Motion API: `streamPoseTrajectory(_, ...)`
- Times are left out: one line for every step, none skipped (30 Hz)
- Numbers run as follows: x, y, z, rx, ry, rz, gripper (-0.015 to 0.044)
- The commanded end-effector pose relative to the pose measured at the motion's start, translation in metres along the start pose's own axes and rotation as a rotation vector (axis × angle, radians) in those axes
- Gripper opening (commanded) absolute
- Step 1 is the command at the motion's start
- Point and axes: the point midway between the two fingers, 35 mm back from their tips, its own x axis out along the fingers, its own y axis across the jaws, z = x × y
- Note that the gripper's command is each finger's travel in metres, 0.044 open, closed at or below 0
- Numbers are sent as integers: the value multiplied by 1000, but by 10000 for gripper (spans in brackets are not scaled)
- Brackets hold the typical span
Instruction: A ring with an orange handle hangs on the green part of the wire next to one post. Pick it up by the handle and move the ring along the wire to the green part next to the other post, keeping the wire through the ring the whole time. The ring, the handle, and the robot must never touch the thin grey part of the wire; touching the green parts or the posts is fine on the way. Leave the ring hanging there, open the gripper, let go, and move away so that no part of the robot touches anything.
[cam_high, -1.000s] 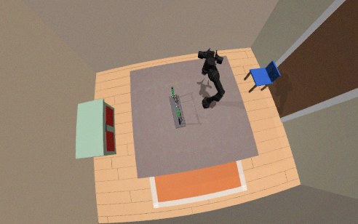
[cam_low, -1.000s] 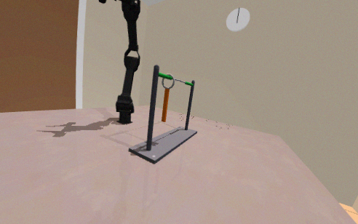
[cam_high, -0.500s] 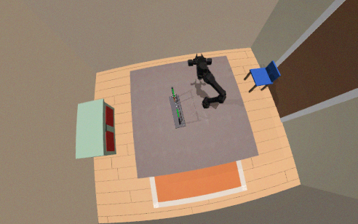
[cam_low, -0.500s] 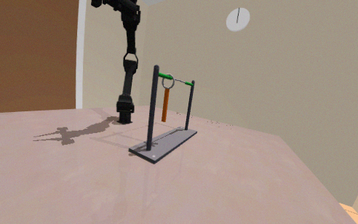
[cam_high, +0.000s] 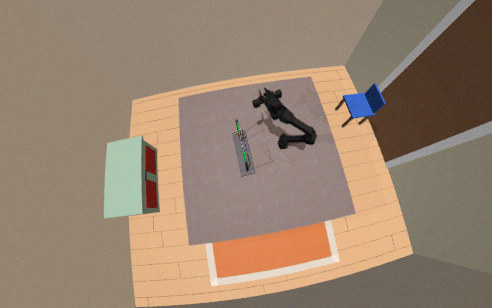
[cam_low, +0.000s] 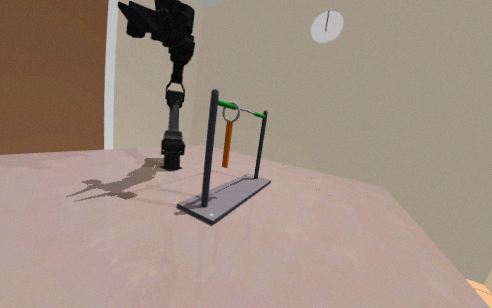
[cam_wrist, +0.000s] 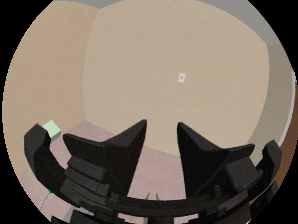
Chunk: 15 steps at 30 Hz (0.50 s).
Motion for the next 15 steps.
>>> streamPoseTrajectory(-7,21,-30,-5,18,107,160)
streamPoseTrajectory(-9,25,-37,-6,21,133,160)
streamPoseTrajectory(-11,30,-44,-7,25,158,160)
streamPoseTrajectory(-14,34,-51,-8,29,183,160)
streamPoseTrajectory(-16,38,-59,-9,33,208,160)
streamPoseTrajectory(-19,43,-66,-10,37,233,160)
streamPoseTrajectory(-21,47,-73,-11,41,258,160)
streamPoseTrajectory(-24,51,-81,-12,45,283,160)
streamPoseTrajectory(-27,56,-89,-13,50,308,160)
streamPoseTrajectory(-29,60,-96,-14,54,332,160)
streamPoseTrajectory(-32,64,-104,-15,59,357,160)
streamPoseTrajectory(-35,68,-111,-16,64,381,160)
streamPoseTrajectory(-38,72,-119,-18,68,405,160)
streamPoseTrajectory(-41,75,-127,-19,74,429,160)
streamPoseTrajectory(-44,79,-135,-20,79,454,160)
